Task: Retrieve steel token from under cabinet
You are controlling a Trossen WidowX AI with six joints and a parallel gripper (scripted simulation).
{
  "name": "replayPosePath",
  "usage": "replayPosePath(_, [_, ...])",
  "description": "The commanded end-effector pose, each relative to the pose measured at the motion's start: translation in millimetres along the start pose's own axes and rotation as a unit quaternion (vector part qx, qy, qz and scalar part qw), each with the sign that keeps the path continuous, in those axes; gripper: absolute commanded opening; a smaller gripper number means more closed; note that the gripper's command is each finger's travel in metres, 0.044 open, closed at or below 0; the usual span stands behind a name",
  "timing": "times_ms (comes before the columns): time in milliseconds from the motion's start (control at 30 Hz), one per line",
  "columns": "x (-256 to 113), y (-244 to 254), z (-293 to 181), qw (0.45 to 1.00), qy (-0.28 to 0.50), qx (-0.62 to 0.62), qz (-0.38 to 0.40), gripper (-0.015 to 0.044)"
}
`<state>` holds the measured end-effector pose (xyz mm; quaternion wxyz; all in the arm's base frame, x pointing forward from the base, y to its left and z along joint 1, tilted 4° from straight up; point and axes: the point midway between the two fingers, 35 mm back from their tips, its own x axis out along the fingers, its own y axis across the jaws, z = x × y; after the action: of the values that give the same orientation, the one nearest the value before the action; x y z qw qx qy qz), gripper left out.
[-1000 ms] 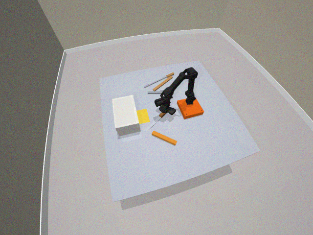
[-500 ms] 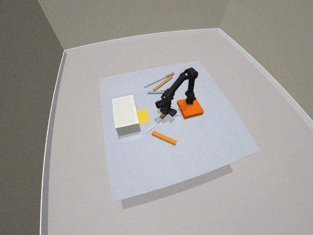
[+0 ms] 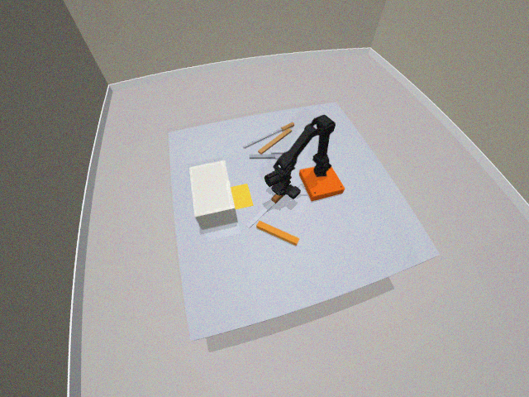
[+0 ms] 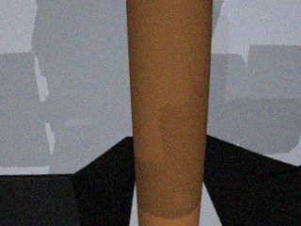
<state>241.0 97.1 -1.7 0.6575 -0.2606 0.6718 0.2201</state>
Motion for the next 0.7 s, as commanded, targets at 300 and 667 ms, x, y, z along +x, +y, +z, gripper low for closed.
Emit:
replayPosePath(300, [-0.6, 14.3, 5.5, 1.000, -0.002, -0.001, 0.002, 0.0000])
replayPosePath(667, [-0.6, 24.8, 8.2, 1.000, -0.002, -0.001, 0.002, 0.0000])
